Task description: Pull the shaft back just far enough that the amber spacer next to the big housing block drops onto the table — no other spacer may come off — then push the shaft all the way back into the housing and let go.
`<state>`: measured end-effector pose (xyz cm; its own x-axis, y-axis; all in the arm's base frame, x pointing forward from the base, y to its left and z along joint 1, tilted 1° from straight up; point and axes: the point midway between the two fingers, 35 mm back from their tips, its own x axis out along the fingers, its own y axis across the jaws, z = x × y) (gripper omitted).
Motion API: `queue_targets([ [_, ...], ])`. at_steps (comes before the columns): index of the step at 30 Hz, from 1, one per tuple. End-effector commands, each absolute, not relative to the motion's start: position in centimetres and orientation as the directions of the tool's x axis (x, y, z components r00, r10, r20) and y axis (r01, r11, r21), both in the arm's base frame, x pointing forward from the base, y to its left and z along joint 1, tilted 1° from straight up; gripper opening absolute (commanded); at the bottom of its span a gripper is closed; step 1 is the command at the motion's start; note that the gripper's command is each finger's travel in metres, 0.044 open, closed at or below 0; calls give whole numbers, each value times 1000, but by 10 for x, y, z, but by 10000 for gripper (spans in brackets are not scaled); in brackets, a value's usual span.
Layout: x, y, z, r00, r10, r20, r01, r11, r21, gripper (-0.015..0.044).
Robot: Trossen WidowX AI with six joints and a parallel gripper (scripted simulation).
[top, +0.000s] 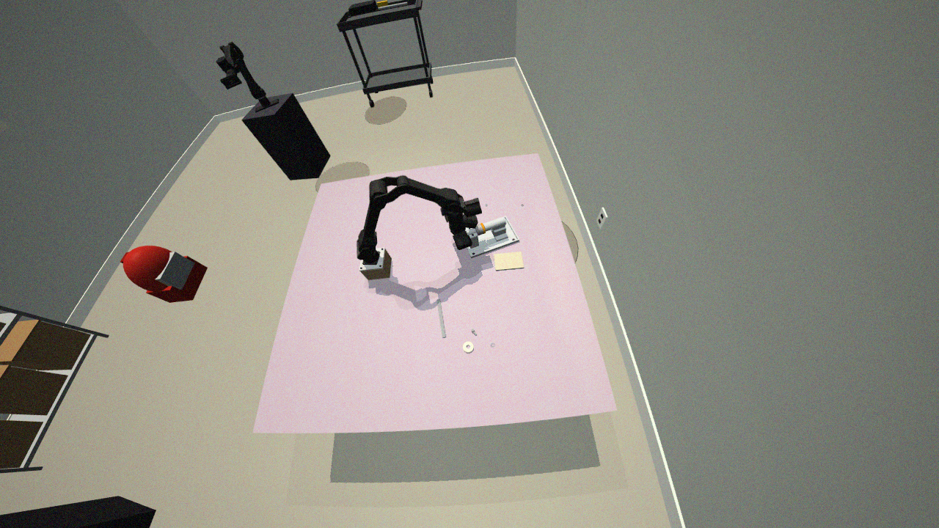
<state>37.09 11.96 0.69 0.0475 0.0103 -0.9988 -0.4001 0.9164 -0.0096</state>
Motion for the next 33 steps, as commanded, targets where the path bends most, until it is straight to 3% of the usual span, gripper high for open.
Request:
queue_targets([
  [1,370,119,7,45,9,-999,-403,915,-10,0],
  [33,366,117,6,45,8,-999,-403,915,-10,0],
])
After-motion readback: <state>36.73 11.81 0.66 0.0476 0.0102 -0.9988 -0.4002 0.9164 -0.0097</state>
